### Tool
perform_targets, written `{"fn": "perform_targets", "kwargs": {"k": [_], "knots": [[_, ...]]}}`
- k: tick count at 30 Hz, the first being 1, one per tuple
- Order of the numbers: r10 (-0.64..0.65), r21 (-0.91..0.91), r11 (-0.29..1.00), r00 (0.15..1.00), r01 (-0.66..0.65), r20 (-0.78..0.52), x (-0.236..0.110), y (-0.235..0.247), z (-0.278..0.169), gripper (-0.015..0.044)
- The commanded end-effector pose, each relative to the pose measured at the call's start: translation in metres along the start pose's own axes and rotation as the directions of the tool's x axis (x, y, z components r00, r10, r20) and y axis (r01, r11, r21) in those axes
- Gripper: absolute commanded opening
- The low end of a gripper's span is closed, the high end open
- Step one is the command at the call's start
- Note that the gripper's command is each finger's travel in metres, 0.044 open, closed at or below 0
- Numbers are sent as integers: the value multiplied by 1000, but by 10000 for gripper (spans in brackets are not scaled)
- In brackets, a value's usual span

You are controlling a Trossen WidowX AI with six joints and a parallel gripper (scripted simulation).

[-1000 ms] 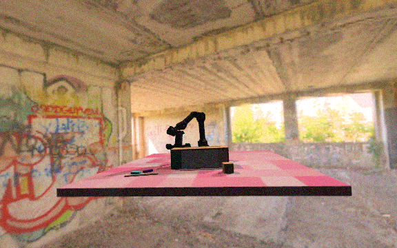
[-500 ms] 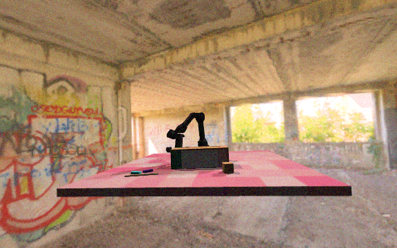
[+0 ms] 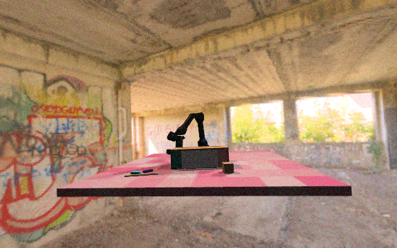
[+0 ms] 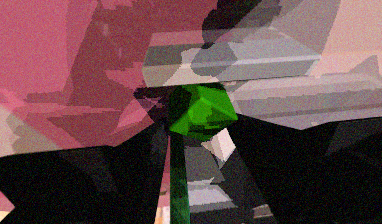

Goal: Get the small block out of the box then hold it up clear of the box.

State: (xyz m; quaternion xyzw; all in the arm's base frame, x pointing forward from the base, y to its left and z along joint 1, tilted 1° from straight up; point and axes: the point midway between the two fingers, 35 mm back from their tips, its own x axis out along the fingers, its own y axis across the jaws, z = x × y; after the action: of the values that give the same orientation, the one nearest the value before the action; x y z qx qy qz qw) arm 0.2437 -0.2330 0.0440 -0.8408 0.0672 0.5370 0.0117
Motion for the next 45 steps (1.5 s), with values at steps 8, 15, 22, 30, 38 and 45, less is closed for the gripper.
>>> {"fn": "perform_targets", "kwargs": {"k": [8, 15, 22, 30, 38, 45], "knots": [[-8, 0, 1000, 1000, 8, 6, -10, 0, -5, 29], [-2, 0, 1000, 1000, 2, 0, -52, 1, -24, 0], [11, 30, 1000, 1000, -11, 0, -63, -2, -27, 0], [75, 192, 979, 997, -73, -1, -97, -16, -28, 0], [139, 353, 927, 990, -127, -9, -130, -32, -25, 0], [194, 489, 857, 981, -160, -20, -158, -45, -18, 0]]}}
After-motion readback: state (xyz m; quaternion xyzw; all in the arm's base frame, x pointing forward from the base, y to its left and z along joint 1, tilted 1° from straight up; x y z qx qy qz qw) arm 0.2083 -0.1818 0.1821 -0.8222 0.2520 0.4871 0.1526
